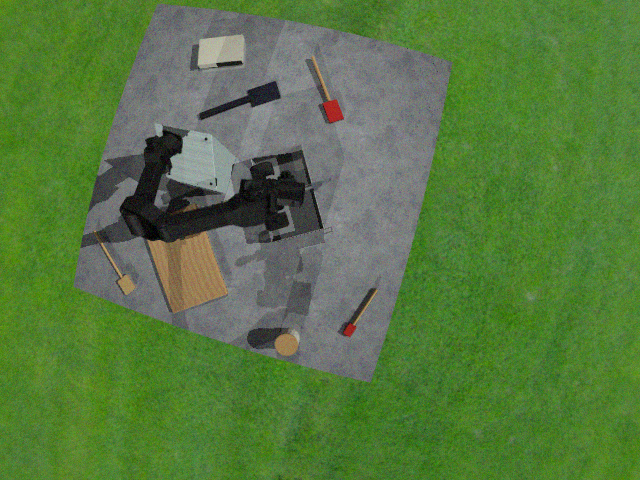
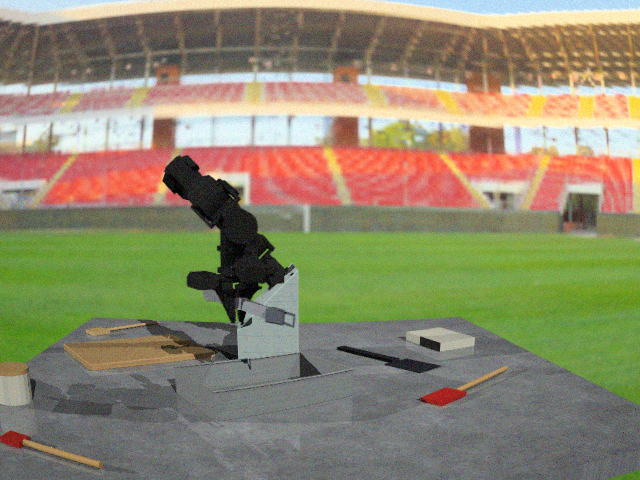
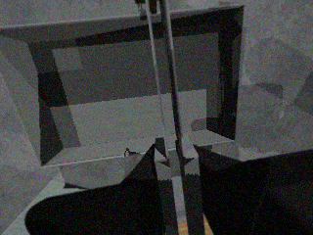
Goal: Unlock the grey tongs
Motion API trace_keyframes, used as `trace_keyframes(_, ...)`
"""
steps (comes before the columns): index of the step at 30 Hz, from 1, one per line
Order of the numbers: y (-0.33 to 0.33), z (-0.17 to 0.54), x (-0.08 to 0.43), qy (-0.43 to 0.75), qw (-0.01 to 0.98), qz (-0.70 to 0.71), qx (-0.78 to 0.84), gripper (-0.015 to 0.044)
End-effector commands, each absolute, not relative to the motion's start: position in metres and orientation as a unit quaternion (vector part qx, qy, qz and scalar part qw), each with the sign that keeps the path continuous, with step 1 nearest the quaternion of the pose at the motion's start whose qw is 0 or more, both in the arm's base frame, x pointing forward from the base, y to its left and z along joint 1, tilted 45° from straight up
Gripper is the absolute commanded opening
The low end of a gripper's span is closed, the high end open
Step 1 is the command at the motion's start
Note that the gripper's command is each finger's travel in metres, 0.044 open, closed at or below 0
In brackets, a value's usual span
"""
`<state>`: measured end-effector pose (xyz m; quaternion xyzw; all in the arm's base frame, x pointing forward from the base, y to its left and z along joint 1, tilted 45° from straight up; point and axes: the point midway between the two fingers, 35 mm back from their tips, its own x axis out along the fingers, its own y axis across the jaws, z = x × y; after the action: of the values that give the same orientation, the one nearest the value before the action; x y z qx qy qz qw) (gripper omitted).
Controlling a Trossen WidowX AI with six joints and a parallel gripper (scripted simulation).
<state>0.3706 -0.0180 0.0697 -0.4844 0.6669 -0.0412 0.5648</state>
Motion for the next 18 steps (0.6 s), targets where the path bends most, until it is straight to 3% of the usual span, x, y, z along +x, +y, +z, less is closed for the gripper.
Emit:
trace_keyframes(1,-0.035,0.090,0.364,0.661,0.588,-0.062,-0.462,-0.0150)
trace_keyframes(18,-0.102,0.152,0.320,0.644,0.644,-0.151,-0.384,-0.0150)
